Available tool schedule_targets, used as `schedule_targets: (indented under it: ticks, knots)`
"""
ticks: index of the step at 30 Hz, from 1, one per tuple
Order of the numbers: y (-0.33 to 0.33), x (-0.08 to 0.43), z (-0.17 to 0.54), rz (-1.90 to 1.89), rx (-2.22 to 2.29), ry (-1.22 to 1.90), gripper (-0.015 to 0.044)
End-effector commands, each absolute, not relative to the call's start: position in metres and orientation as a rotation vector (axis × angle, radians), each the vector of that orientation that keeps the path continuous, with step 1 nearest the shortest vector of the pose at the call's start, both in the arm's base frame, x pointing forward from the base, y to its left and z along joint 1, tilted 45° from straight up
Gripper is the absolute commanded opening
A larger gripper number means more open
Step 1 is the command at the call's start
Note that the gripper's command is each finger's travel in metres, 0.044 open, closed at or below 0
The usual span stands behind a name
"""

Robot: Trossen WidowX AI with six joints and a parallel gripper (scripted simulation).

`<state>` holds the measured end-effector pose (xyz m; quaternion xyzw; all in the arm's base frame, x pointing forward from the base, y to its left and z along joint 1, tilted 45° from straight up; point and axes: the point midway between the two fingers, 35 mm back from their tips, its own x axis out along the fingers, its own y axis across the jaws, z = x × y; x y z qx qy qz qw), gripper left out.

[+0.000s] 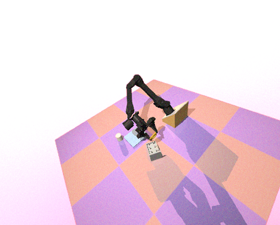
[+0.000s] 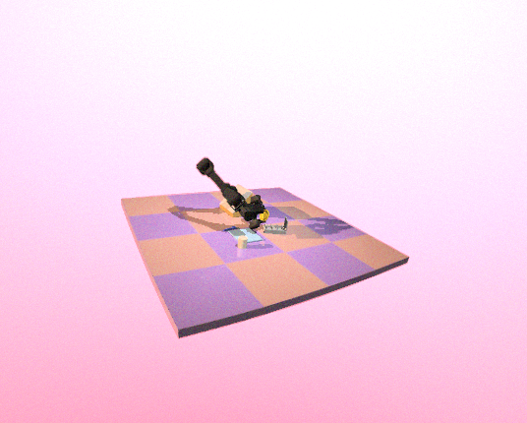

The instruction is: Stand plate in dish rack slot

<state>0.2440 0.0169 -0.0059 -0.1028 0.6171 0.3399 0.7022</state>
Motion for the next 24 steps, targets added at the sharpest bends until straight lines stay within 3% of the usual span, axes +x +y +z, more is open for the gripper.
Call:
schedule_targets:
  ticks: [1,24]
  knots:
    - [0.014,0.244,-0.006,0.815,-0.259,1.291,0.0]
    - [-0.01,0.245,0.001,0.998,-0.599,0.696,0.0]
